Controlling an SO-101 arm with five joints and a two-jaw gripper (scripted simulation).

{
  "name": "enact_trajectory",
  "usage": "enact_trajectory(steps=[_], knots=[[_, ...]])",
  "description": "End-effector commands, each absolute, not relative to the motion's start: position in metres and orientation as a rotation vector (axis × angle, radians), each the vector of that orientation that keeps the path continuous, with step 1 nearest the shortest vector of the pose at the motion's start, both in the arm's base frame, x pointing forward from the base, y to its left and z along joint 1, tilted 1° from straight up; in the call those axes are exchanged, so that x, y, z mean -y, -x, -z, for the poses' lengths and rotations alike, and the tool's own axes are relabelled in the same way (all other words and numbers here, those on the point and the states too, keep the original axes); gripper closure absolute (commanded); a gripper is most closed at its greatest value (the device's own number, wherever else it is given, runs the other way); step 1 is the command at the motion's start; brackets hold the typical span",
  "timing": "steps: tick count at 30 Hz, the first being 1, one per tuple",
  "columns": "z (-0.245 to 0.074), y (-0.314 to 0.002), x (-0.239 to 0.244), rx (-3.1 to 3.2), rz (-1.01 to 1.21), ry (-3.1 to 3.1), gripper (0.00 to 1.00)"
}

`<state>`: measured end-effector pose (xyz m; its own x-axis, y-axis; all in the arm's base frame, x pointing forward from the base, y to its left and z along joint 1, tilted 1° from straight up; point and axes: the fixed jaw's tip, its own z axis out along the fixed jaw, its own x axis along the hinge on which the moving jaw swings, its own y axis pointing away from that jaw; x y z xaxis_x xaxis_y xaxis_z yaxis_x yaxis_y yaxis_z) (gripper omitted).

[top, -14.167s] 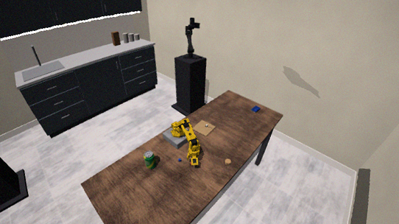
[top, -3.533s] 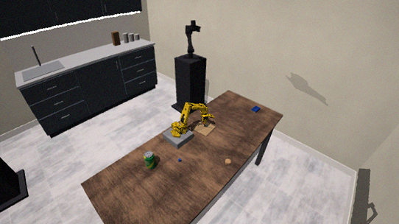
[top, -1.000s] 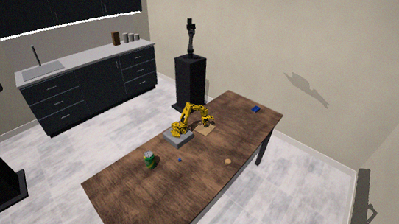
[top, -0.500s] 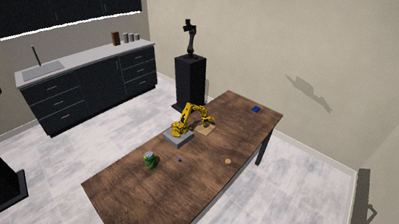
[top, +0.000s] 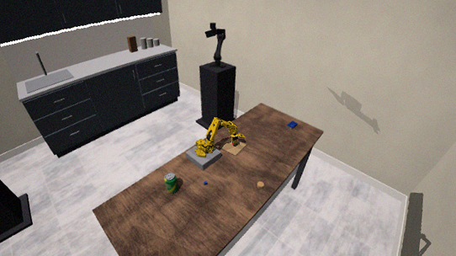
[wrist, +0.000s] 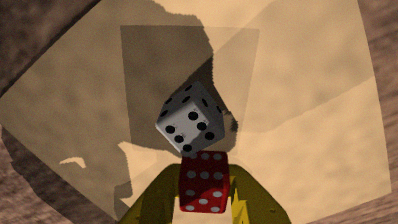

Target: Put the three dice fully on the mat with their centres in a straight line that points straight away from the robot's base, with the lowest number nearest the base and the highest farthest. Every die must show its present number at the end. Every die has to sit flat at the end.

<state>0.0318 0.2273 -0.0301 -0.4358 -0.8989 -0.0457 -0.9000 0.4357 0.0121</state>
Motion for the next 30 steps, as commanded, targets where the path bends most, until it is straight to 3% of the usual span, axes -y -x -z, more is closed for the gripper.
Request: enact_trajectory(steps=[1,30], knots=[[0.0367,-0.0294,-0.2223,-2.638,-0.024,1.681,1.0],[0.0427,-0.0294,-0.2224,-2.638,-0.024,1.681,1.0]])
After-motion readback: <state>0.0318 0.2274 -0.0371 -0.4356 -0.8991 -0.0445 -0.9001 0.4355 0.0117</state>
